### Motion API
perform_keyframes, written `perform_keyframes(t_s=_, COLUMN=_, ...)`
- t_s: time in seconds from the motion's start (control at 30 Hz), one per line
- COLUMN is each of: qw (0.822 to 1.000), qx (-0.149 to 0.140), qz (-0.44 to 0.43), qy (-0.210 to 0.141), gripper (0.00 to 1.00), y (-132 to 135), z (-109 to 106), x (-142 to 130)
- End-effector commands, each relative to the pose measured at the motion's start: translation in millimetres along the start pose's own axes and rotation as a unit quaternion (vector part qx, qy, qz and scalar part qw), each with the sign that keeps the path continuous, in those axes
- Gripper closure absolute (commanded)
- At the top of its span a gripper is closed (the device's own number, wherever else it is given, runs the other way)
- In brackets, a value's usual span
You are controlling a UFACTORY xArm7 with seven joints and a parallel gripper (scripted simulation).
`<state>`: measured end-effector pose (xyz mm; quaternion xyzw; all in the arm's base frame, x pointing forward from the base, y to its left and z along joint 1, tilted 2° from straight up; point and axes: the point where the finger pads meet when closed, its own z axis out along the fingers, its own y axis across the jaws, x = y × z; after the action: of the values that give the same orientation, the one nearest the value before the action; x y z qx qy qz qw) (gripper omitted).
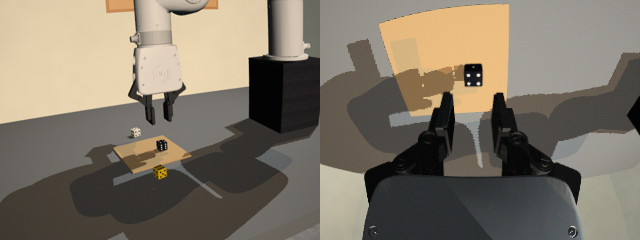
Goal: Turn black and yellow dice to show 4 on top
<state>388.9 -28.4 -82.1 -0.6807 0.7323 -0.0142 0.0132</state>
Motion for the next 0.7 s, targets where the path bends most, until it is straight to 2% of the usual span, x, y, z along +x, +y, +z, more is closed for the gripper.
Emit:
perform_keyframes(t_s=0.0, qw=1.0, qx=0.001, qz=0.0, qy=0.001, gripper=0.64, y=-1.1, z=-19.4, x=0.2)
perform_keyframes(t_s=0.2, qw=1.0, qx=0.001, qz=0.0, qy=0.001, gripper=0.64, y=-1.1, z=-24.6, x=0.2)
perform_keyframes(t_s=0.23, qw=1.0, qx=0.001, qz=0.0, qy=0.001, gripper=0.0, y=-1.1, z=-24.6, x=0.2)
perform_keyframes(t_s=0.67, qw=1.0, qx=0.001, qz=0.0, qy=0.001, gripper=0.0, y=-1.1, z=-24.6, x=0.2)
